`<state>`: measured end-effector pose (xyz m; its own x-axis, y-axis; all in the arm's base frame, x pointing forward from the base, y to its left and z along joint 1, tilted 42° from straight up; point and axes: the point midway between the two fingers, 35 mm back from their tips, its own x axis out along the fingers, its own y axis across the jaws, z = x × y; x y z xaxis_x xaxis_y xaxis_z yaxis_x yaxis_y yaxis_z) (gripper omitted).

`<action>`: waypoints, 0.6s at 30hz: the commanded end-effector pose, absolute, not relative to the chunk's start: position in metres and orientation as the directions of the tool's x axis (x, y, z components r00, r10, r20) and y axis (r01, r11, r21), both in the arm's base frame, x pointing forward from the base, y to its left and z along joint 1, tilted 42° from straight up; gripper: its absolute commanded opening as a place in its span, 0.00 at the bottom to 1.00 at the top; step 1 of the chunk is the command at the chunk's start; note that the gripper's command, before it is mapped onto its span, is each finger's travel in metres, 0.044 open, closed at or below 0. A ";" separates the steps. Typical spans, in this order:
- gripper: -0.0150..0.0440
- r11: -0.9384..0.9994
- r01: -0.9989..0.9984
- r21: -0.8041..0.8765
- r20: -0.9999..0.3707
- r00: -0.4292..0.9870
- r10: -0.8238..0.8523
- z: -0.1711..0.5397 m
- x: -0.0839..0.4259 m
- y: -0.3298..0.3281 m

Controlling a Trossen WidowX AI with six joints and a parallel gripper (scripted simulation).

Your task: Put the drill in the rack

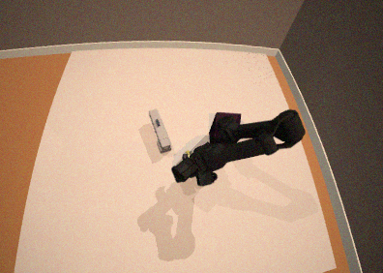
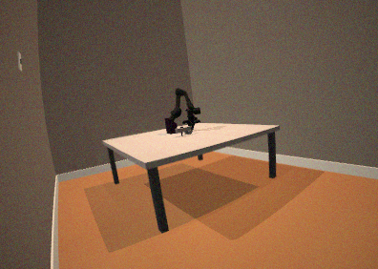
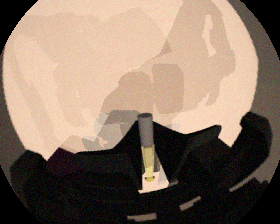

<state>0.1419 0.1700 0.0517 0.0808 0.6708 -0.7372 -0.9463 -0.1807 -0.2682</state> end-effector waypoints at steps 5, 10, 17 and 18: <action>0.25 -0.179 -0.947 -0.267 -0.742 0.084 0.666 0.043 0.142 0.172; 0.30 -0.177 -0.948 -0.266 -0.731 0.078 0.678 0.048 0.141 0.173; 0.61 -0.177 -0.948 -0.266 -0.731 0.078 0.678 0.048 0.141 0.173; 0.65 -0.177 -0.948 -0.266 -0.731 0.078 0.678 0.048 0.141 0.173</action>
<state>0.1414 0.1742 0.0490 0.0798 0.6827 -0.7263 -0.9464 -0.1769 -0.2702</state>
